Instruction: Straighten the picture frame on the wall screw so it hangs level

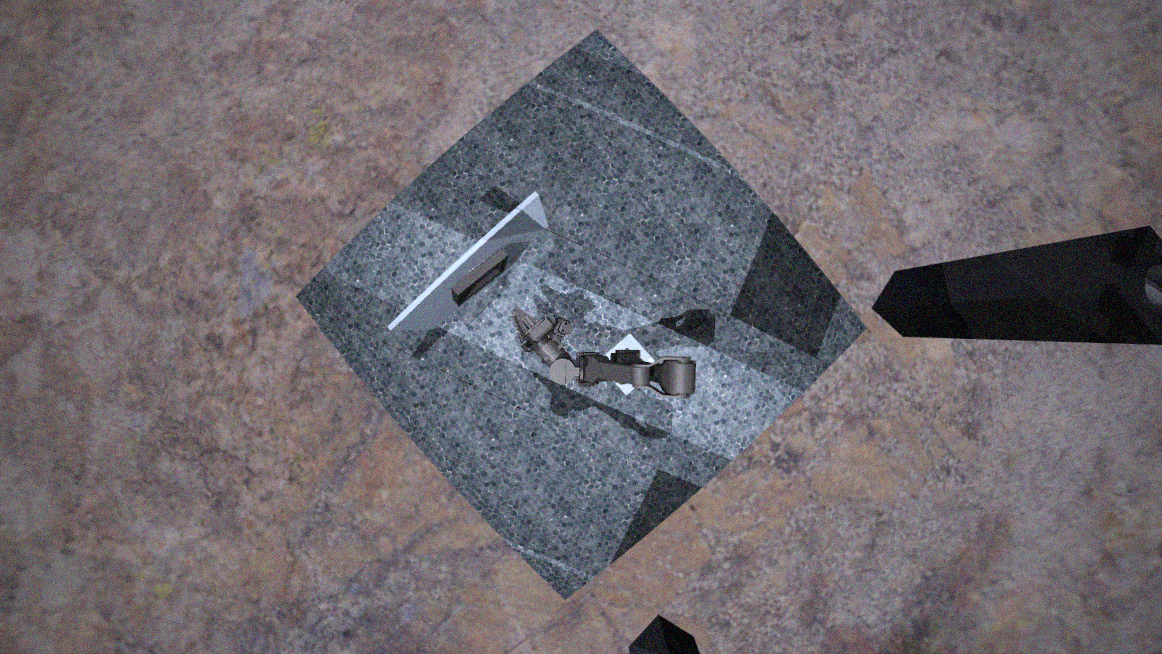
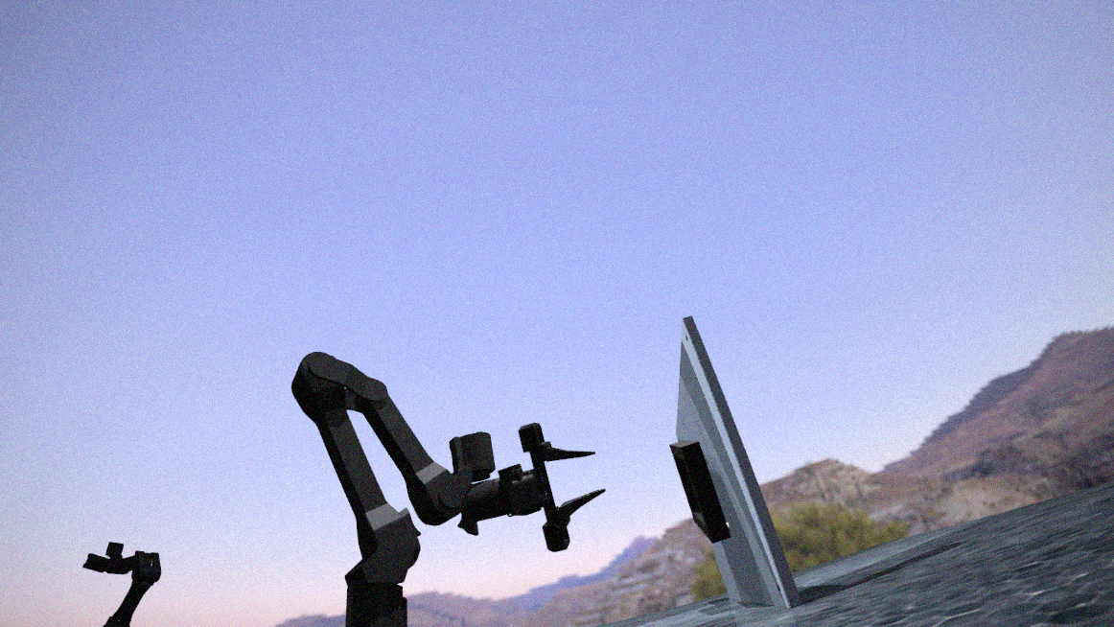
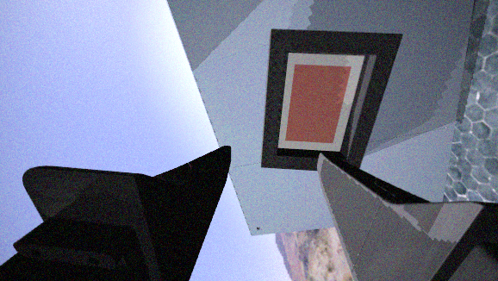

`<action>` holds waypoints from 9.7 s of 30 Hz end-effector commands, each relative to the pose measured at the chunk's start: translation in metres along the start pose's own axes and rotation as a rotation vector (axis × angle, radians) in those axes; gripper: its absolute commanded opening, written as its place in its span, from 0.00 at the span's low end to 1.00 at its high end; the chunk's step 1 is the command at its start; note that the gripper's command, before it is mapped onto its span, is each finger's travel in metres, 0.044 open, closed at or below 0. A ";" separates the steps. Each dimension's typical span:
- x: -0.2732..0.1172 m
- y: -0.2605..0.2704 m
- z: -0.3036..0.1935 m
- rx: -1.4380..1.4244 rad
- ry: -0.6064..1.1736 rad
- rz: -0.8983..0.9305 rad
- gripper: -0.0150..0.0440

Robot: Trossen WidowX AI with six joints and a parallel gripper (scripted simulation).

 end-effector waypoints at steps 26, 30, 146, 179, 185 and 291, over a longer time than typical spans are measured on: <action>0.084 -0.001 0.001 0.002 0.005 0.005 0.69; 0.084 -0.001 0.001 0.002 0.005 0.005 0.69; 0.124 0.008 0.002 0.002 0.006 0.009 0.25; 0.124 0.009 0.002 0.002 0.006 0.009 0.25; 0.124 0.009 0.002 0.002 0.006 0.009 0.25; 0.124 0.008 -0.004 0.003 0.006 0.009 0.25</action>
Point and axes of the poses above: the point midway between the two fingers, 35 mm back from their tips, its own x axis out along the fingers, its own y axis across the jaws, z = x × y, the point moved 8 cm from there along -x, back along the fingers, and after that the axes turned 3 degrees about -x, right-handed, at the moved point
